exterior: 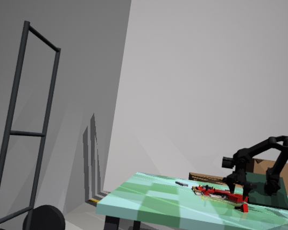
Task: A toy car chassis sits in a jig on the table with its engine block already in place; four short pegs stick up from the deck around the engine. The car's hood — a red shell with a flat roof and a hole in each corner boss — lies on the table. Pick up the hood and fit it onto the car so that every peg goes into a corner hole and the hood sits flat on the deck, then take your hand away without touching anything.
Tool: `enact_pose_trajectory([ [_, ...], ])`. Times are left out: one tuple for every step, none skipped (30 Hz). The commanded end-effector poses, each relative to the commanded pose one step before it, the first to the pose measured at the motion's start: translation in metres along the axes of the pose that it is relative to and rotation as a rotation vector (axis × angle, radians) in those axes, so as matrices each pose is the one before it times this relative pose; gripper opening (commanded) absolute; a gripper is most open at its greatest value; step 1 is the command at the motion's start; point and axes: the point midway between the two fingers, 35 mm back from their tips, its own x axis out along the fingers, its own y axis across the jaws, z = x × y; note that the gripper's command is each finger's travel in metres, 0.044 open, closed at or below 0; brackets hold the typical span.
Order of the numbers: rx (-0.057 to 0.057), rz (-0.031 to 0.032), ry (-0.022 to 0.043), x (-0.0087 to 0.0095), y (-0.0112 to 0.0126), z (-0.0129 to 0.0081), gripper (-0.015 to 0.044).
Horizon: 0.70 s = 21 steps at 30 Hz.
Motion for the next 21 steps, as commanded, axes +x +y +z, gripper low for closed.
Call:
enact_pose_trajectory([
  [-0.0055,-0.01116,-0.00358,-0.00878,-0.00197,0.00162,0.0000],
  [0.0000,-0.00010,0.00011,-0.00252,-0.00005,-0.00001,0.0000],
  [0.0000,-0.00012,0.00013,-0.00297,-0.00006,-0.00002,0.0000],
  [0.0000,-0.00012,0.00015,-0.00335,-0.00006,-0.00002,0.0000],
  [0.0000,-0.00011,0.00015,-0.00349,-0.00006,-0.00002,0.0000],
  [0.0000,-0.00010,0.00014,-0.00354,-0.00005,-0.00002,0.0000],
  [0.0000,-0.00010,0.00014,-0.00358,-0.00005,-0.00003,0.0000],
  [0.0000,-0.00009,0.00014,-0.00360,-0.00005,-0.00003,0.0000],
  [0.0000,-0.00009,0.00014,-0.00363,-0.00005,-0.00003,0.0000],
  [0.0000,-0.00008,0.00014,-0.00364,-0.00005,-0.00003,0.0000],
  [0.0000,-0.00008,0.00014,-0.00363,-0.00005,-0.00003,0.0000],
  [0.0001,-0.00007,0.00014,-0.00361,-0.00005,-0.00003,0.0000],
  [0.0001,-0.00007,0.00014,-0.00356,-0.00004,-0.00003,0.0000],
  [0.0001,-0.00006,0.00013,-0.00349,-0.00004,-0.00003,0.0000],
  [0.0001,-0.00005,0.00013,-0.00340,-0.00004,-0.00003,0.0000],
  [0.0001,-0.00005,0.00012,-0.00330,-0.00004,-0.00003,0.0000],
  [0.0001,-0.00004,0.00012,-0.00317,-0.00003,-0.00003,0.0000],
  [0.0001,-0.00004,0.00011,-0.00303,-0.00003,-0.00003,0.0000],
  [0.0001,-0.00003,0.00011,-0.00287,-0.00003,-0.00003,0.0000],
  [0.0000,-0.00003,0.00010,-0.00270,-0.00003,-0.00003,0.0000],
  [0.0000,-0.00002,0.00009,-0.00251,-0.00002,-0.00003,0.0000],
])
